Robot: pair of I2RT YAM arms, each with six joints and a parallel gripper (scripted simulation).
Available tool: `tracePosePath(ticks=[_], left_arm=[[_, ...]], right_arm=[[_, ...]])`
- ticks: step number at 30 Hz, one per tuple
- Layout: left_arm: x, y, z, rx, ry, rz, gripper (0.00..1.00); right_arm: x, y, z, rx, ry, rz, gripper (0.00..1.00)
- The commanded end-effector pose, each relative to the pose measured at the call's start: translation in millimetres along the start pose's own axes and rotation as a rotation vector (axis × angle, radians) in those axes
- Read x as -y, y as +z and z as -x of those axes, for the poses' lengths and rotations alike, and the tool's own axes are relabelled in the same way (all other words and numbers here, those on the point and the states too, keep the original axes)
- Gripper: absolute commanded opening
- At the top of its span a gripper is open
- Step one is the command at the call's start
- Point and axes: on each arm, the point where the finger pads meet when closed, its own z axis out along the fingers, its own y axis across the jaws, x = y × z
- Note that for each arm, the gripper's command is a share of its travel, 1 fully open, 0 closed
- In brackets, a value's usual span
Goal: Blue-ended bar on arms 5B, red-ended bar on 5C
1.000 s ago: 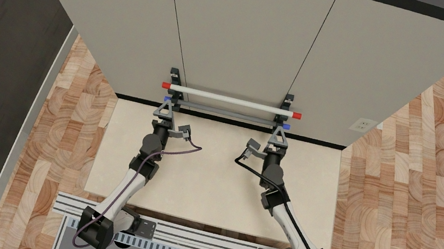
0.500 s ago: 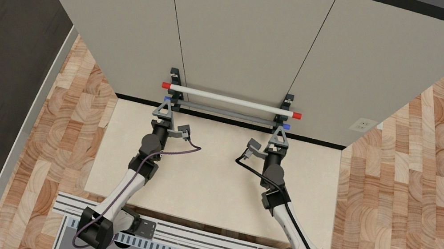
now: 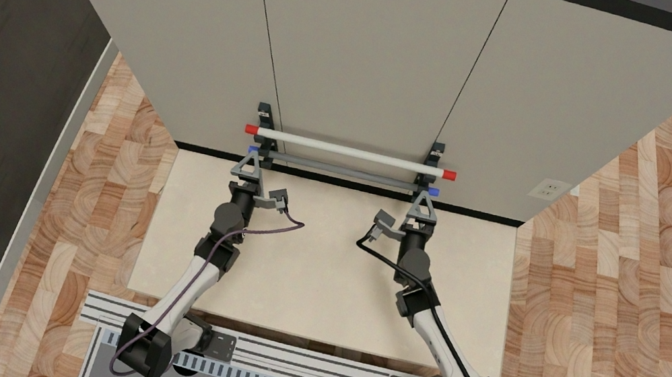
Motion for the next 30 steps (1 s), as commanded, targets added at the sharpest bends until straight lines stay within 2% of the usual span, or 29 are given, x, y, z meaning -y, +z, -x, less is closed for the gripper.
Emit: tracePosePath(ticks=[1,11,30], left_arm=[[-17,-3,-3,-0.001,-0.014,0.037,1.00],[-17,-3,-3,-0.001,-0.014,0.037,1.00],[-46,-5,-4,-0.001,-0.014,0.037,1.00]], right_arm=[[13,-3,-5,0.000,0.006,-0.018,1.00],[13,-3,-5,0.000,0.006,-0.018,1.00],[42,-4,-5,0.000,0.006,-0.018,1.00]])
